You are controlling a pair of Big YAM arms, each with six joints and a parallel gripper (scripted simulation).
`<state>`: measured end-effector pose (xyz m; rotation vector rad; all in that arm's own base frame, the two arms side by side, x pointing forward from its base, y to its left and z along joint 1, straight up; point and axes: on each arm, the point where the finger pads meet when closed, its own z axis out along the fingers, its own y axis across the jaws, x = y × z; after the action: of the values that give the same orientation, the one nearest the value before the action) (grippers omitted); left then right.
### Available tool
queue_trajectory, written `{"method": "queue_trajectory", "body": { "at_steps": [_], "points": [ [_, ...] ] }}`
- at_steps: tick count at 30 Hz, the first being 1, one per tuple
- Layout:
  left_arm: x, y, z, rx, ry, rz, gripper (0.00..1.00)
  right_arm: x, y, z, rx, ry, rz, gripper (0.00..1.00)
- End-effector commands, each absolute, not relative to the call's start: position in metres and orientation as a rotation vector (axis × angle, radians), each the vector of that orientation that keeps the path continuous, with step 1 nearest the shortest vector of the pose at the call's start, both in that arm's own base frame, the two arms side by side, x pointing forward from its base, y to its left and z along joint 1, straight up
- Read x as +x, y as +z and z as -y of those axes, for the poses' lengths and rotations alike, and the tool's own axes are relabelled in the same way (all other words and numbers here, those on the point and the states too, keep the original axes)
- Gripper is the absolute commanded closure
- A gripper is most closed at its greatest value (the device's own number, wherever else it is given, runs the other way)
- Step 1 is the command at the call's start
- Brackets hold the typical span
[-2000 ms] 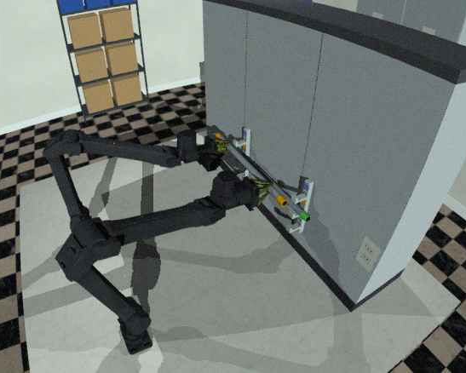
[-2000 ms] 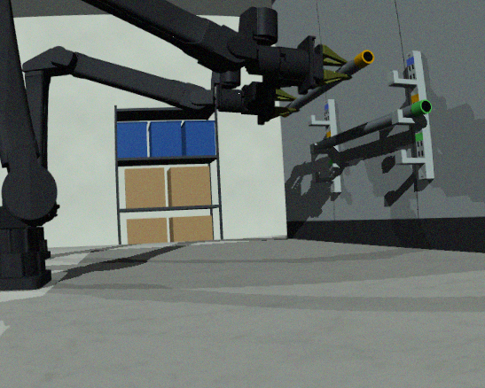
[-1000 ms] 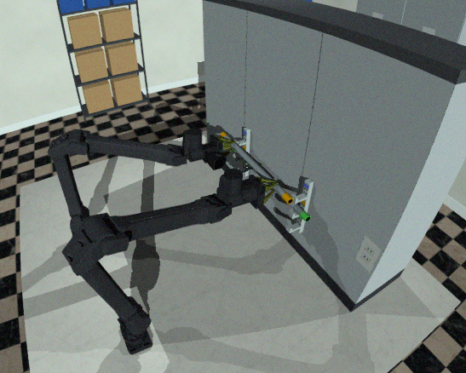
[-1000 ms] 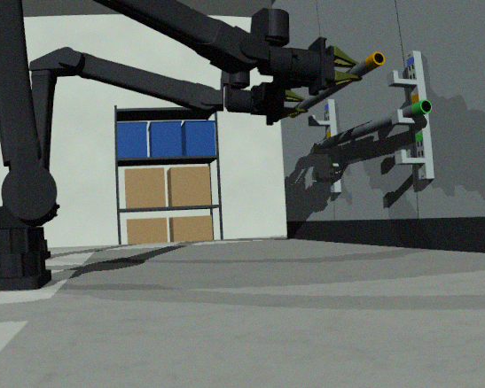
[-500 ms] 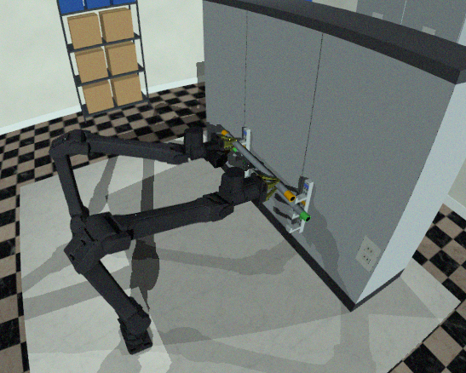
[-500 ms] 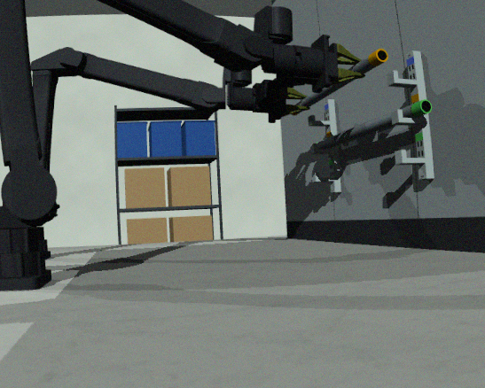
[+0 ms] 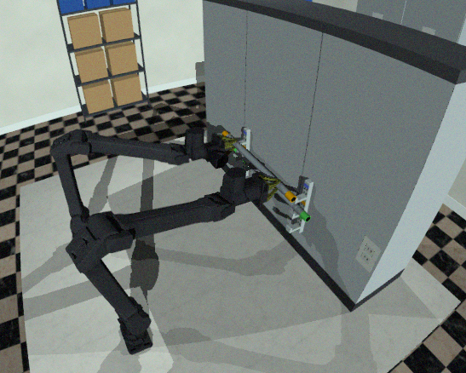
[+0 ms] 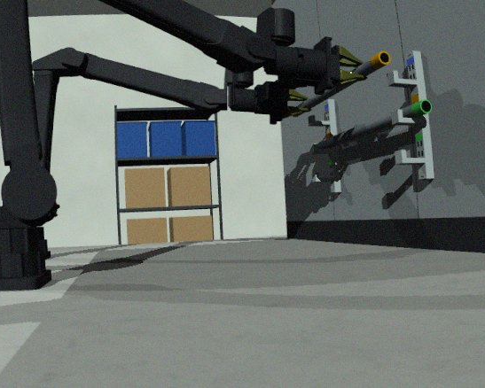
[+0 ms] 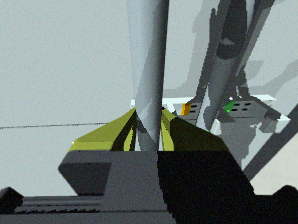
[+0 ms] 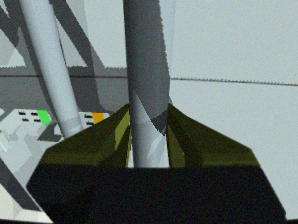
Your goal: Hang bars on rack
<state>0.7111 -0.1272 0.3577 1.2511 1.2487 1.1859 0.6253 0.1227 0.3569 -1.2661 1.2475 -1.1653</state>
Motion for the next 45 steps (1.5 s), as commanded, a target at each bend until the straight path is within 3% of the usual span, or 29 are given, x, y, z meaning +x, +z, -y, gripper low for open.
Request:
{"method": "queue_trajectory", "body": {
  "at_steps": [1,45],
  "points": [
    [0.725,0.406,0.123,1.180,1.218,-1.203,1.00,0.641,0.415,-0.119,-1.163,-1.201,-1.189,1.00],
    [0.745,0.405,0.124,1.180,1.218,-1.203,1.00,0.663,0.416,-0.119,-1.164,-1.201,-1.189,1.00]
  ]
}}
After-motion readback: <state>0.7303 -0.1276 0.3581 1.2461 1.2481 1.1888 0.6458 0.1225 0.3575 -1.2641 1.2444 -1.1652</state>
